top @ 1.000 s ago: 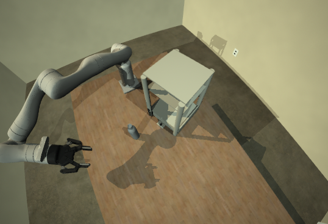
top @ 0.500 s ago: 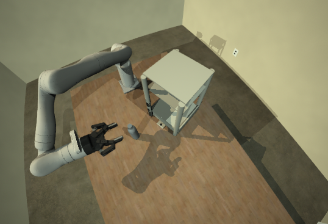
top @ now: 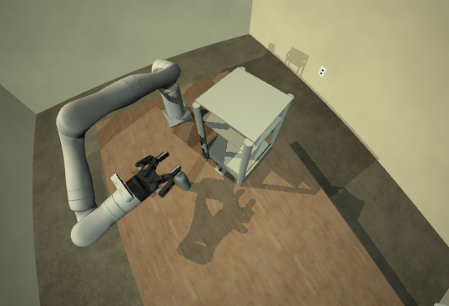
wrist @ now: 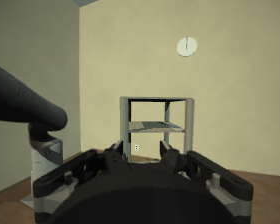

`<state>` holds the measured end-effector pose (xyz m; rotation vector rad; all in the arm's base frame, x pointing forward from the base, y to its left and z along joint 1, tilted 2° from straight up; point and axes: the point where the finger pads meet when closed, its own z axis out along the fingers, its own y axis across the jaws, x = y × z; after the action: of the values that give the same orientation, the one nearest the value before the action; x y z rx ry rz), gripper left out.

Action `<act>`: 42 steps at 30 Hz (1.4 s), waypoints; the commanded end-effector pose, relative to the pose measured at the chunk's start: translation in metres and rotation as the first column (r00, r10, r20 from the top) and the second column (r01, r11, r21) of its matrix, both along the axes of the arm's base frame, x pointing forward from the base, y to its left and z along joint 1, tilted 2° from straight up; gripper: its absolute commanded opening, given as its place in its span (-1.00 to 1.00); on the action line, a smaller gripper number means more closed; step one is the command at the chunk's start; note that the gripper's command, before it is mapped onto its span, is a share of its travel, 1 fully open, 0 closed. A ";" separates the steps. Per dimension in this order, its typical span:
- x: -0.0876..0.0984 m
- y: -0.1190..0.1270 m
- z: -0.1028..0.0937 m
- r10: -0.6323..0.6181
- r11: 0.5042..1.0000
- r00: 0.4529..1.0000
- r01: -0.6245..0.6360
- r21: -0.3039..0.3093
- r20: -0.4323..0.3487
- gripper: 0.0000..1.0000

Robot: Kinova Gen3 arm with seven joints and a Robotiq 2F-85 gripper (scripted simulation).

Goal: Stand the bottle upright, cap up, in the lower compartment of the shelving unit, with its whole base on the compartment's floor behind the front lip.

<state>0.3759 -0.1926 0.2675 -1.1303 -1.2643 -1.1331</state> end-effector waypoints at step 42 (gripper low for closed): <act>-0.010 0.007 -0.012 0.054 0.998 0.998 -0.053 0.040 -0.014 0.26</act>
<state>0.3670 -0.1848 0.2601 -1.0685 -1.2477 -1.1035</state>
